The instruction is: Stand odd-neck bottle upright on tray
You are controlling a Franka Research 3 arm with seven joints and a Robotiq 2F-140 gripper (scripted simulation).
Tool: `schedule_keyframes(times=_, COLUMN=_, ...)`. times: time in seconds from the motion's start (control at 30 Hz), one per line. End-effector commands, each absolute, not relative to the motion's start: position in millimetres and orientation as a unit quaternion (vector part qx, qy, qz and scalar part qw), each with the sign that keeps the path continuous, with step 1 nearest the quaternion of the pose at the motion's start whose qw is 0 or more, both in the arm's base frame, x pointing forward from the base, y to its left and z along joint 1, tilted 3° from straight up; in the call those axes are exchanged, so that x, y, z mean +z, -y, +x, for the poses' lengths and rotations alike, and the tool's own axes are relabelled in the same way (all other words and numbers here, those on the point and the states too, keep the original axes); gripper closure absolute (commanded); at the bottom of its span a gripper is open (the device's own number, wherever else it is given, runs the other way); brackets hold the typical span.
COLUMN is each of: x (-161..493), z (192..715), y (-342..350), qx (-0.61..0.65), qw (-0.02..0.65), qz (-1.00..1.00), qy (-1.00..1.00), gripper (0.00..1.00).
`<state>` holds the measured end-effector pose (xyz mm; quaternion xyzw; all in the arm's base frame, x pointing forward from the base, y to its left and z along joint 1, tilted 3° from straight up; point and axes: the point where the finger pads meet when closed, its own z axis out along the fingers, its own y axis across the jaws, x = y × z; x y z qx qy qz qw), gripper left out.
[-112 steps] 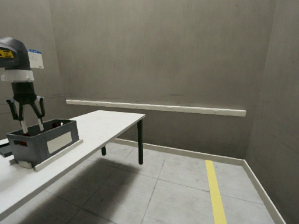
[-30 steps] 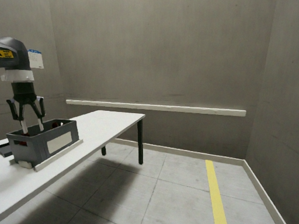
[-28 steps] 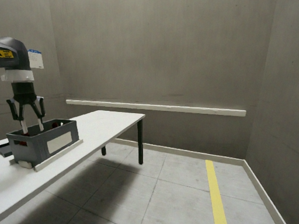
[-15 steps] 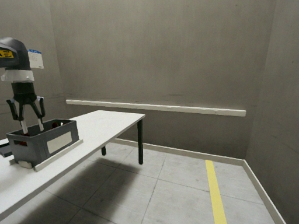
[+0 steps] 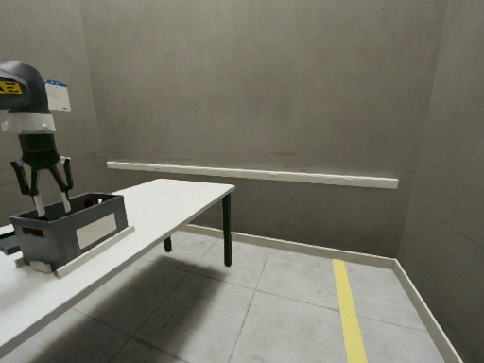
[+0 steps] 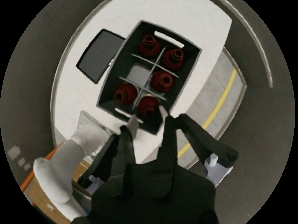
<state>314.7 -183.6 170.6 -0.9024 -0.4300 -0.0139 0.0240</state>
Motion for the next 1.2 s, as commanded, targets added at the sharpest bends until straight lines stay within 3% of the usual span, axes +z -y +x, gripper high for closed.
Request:
schedule_keyframes(times=0.0, x=170.3, z=315.1, y=185.4, qx=-0.014, qw=0.023, qz=-0.903, qy=0.429, gripper=0.56)
schedule_keyframes(times=1.17, x=165.8, z=315.1, y=185.1, qx=-0.014, qw=0.023, qz=-0.903, qy=0.429, gripper=0.56)
